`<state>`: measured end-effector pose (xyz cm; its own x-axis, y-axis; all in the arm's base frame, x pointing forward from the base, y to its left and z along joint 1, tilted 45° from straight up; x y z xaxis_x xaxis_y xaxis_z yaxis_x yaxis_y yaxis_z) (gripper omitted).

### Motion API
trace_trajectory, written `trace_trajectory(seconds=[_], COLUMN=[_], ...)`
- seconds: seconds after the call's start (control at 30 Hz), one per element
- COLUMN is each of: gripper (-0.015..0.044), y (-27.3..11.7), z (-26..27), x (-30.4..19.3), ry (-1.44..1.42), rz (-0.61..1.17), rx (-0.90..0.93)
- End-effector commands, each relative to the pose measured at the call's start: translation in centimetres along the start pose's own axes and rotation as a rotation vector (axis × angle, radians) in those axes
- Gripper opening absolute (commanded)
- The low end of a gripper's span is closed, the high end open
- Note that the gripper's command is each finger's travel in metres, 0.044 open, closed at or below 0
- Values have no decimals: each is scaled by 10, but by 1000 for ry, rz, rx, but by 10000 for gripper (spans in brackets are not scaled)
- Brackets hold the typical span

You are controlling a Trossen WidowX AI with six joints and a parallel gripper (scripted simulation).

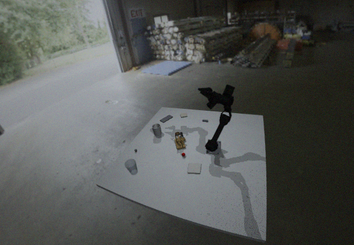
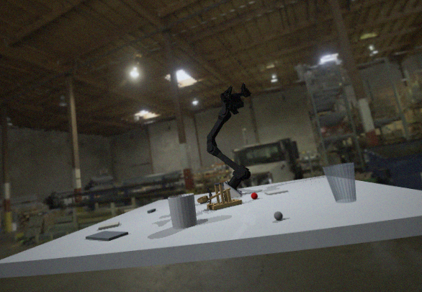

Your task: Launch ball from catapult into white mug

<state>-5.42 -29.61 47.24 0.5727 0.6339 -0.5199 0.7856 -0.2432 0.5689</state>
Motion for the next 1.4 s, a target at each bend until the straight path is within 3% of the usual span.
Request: trace_trajectory(seconds=[0.0, 1.37], gripper=[426, 440], y=[0, 22], z=[-1, -157], x=[0, 73], ry=[-6, -1381], rz=[0, -38], rx=[-1, -205])
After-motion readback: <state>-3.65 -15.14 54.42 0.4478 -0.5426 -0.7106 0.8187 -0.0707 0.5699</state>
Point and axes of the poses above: the point midway between the two fingers, 35 mm back from their tips, its own y axis out along the fingers, its own z axis across the jaws, x = y × z, the point moved 4 cm from there along -y, back along the fingers, and after that the axes turned 13 degrees about -y, right-handed, at the moved point
